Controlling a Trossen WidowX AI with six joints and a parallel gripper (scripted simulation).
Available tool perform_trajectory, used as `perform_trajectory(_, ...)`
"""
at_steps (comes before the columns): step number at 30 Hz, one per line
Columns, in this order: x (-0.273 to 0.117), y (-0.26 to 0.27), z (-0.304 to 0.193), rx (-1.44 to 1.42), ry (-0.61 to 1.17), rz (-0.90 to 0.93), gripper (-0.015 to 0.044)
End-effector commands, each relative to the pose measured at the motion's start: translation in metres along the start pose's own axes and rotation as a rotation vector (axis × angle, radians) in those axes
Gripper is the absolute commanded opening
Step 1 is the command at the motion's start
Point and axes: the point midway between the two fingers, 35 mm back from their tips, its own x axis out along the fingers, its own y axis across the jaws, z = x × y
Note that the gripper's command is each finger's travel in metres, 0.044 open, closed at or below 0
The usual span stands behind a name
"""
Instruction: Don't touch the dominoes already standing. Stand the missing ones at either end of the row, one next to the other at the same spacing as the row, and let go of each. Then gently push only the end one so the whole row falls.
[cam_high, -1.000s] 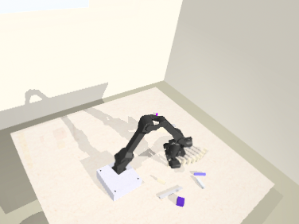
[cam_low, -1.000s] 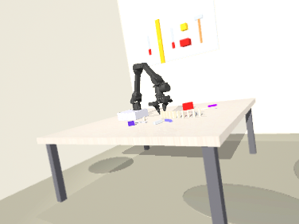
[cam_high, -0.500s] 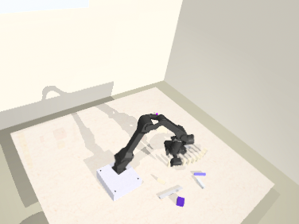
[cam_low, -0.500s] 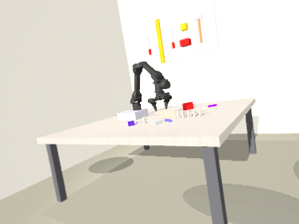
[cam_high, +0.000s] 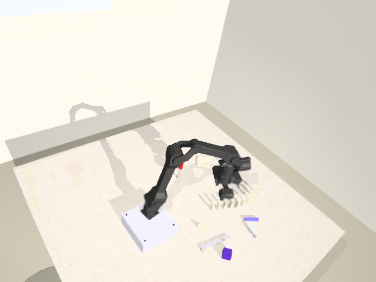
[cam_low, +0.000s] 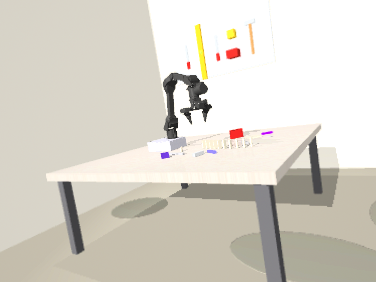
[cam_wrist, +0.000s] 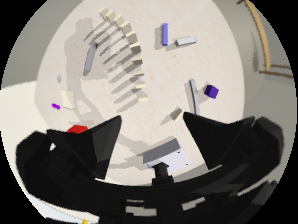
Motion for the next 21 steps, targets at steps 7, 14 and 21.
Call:
perform_trajectory(7, 0.063, -0.111, -0.055, 0.581, 0.017, -0.022, 0.044)
perform_trajectory(14, 0.071, -0.112, -0.055, 0.591, 0.017, -0.022, 0.044)
perform_trajectory(21, 0.129, -0.114, -0.058, 0.591, 0.018, -0.022, 0.044)
